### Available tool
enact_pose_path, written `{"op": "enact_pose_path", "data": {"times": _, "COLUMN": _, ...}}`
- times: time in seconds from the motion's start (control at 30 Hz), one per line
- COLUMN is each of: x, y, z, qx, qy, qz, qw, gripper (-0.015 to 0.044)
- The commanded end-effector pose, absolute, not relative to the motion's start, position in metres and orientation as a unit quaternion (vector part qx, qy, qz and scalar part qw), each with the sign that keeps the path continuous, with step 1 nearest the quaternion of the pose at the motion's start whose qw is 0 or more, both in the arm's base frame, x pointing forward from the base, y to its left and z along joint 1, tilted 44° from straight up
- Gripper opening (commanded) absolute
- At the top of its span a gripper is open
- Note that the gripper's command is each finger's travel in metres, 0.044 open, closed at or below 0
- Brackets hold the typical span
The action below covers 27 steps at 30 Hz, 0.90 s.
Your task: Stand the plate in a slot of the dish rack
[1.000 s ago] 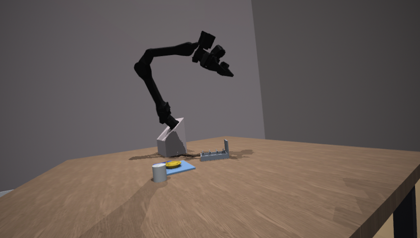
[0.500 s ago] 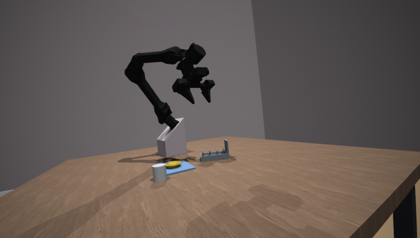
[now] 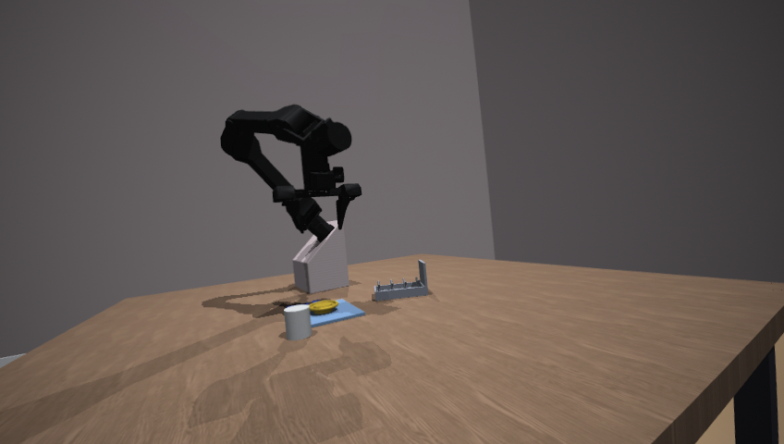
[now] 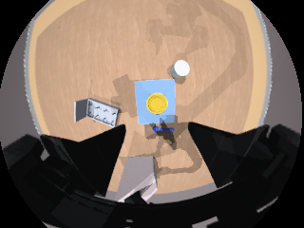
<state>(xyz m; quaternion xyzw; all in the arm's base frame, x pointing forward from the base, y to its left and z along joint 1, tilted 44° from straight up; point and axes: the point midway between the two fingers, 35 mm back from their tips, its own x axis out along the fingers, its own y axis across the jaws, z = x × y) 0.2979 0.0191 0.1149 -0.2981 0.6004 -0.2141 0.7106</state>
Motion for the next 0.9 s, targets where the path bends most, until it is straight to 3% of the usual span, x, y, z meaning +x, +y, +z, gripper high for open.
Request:
{"op": "enact_pose_path", "data": {"times": 0.0, "x": 0.295, "y": 0.014, "z": 0.114, "qx": -0.296, "qy": 0.603, "qz": -0.220, "qw": 0.707, "gripper": 0.0400}}
{"op": "enact_pose_path", "data": {"times": 0.27, "x": 0.314, "y": -0.066, "z": 0.043, "qx": -0.297, "qy": 0.602, "qz": -0.222, "qw": 0.707, "gripper": 0.0400}}
{"op": "enact_pose_path", "data": {"times": 0.87, "x": 0.320, "y": -0.081, "z": 0.026, "qx": -0.297, "qy": 0.602, "qz": -0.222, "qw": 0.707, "gripper": 0.0400}}
